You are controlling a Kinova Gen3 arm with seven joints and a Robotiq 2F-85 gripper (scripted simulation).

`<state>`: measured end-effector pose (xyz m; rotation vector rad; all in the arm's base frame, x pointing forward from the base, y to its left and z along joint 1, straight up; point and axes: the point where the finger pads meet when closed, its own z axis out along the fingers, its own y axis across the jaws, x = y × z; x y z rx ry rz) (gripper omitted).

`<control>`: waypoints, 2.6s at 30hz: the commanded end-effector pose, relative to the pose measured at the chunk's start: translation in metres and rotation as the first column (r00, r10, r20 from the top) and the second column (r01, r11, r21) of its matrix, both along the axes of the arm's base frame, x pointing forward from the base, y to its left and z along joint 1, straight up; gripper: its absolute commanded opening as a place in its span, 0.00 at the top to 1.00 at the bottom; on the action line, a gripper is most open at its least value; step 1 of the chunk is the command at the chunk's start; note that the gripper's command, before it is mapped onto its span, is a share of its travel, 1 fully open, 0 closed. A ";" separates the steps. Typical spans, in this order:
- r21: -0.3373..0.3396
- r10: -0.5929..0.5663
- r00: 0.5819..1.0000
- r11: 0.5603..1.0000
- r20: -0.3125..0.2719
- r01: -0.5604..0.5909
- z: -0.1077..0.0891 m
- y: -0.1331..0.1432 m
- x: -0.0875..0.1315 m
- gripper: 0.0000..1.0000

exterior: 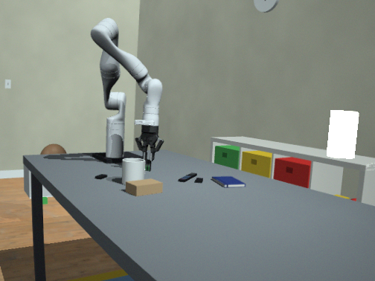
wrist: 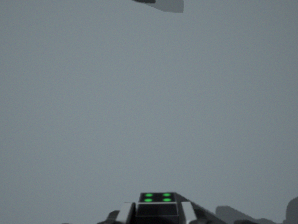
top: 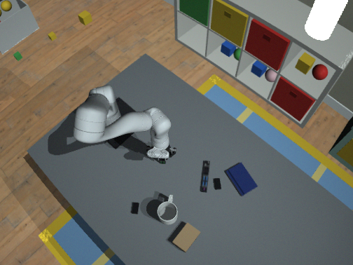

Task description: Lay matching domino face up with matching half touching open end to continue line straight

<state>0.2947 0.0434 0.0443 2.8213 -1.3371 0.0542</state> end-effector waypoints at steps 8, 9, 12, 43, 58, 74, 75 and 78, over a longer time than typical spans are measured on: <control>-0.018 0.006 1.000 1.000 0.016 -0.006 -0.001 0.001 0.000 0.67; -0.018 0.006 1.000 1.000 0.016 -0.006 -0.001 0.001 0.000 0.67; -0.022 0.006 1.000 1.000 0.019 -0.005 -0.001 0.002 0.000 0.67; -0.074 0.008 0.998 0.997 0.060 -0.003 -0.001 0.005 -0.003 0.67; -0.101 0.010 0.997 0.995 0.082 -0.002 -0.001 0.007 -0.006 0.67; -0.102 0.010 0.997 0.995 0.081 -0.002 -0.006 0.020 -0.016 0.67; -0.102 0.010 0.997 0.995 0.081 -0.002 -0.006 0.020 -0.017 0.67; -0.102 0.010 0.997 0.995 0.081 -0.002 -0.007 0.021 -0.017 0.67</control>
